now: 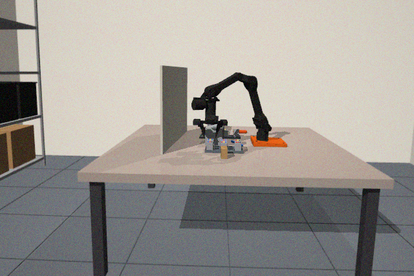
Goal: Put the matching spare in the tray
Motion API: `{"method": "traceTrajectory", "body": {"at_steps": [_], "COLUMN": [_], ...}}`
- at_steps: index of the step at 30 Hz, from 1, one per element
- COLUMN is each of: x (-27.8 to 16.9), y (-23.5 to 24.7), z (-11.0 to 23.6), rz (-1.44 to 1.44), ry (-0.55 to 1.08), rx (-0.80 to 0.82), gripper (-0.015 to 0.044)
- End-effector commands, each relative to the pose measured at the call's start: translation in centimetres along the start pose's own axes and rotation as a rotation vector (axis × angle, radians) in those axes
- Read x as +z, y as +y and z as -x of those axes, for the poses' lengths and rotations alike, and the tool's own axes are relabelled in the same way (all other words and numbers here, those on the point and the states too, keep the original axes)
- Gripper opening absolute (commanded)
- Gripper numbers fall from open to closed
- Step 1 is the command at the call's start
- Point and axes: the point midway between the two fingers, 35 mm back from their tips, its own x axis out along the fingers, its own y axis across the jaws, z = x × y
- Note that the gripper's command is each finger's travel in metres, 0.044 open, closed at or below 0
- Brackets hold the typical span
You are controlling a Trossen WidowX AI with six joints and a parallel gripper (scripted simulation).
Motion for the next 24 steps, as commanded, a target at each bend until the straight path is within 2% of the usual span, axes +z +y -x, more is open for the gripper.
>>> {"method": "traceTrajectory", "body": {"at_steps": [1, 24], "x": [0.0, -0.1], "y": [0.1, 0.4], "z": [-1.0, -4.6], "rz": [-0.004, -0.004], "ry": [0.000, 0.000], "rx": [0.008, 0.008], "gripper": [0.0300, 0.0300]}}
